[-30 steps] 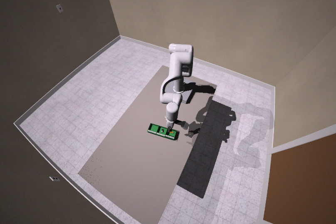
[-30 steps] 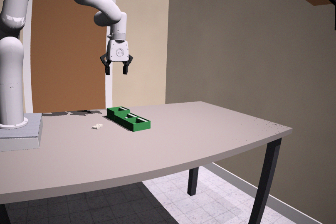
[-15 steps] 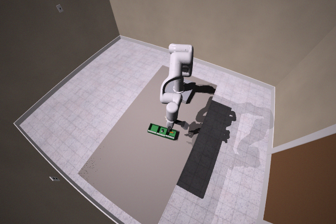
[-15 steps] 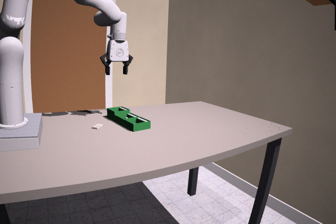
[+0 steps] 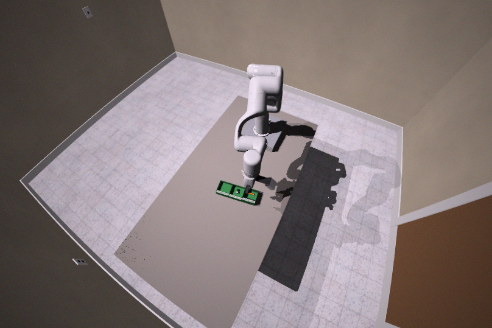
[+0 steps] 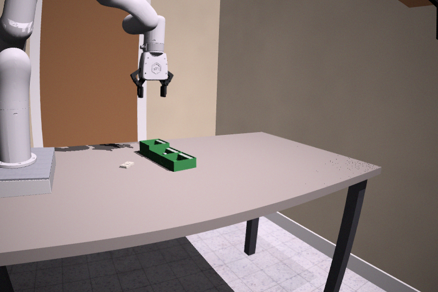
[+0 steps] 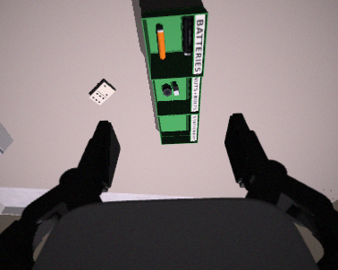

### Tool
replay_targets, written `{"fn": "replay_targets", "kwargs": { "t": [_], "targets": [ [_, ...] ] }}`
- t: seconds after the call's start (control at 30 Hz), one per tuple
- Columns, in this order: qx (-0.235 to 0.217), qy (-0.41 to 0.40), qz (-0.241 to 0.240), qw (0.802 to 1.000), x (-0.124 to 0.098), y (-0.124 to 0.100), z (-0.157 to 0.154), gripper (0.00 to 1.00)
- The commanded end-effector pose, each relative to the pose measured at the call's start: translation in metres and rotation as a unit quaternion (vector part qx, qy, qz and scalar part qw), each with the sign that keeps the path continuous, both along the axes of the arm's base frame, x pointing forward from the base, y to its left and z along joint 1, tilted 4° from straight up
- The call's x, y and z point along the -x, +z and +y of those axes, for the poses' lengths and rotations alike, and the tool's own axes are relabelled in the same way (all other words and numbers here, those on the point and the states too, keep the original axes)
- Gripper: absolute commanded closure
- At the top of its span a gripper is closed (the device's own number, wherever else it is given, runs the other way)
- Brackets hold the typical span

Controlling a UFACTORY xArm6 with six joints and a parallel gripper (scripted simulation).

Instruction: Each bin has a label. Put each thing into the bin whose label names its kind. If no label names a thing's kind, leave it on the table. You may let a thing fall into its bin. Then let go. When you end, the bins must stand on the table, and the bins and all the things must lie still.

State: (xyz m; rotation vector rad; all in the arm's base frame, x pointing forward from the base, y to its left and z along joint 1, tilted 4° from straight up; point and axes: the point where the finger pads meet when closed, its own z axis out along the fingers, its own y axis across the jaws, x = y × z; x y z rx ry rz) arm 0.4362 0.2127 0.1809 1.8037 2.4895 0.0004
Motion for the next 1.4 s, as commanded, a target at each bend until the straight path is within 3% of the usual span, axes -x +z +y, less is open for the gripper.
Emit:
{"fn": "replay_targets", "kwargs": {
  "t": [0.0, 1.37],
  "targets": [
    [-0.001, 0.000, -0.002, 1.000, -0.0010, 0.0019, 0.0006, 0.00],
    [-0.001, 0.000, -0.002, 1.000, -0.0010, 0.0019, 0.0006, 0.00]
  ]
}}
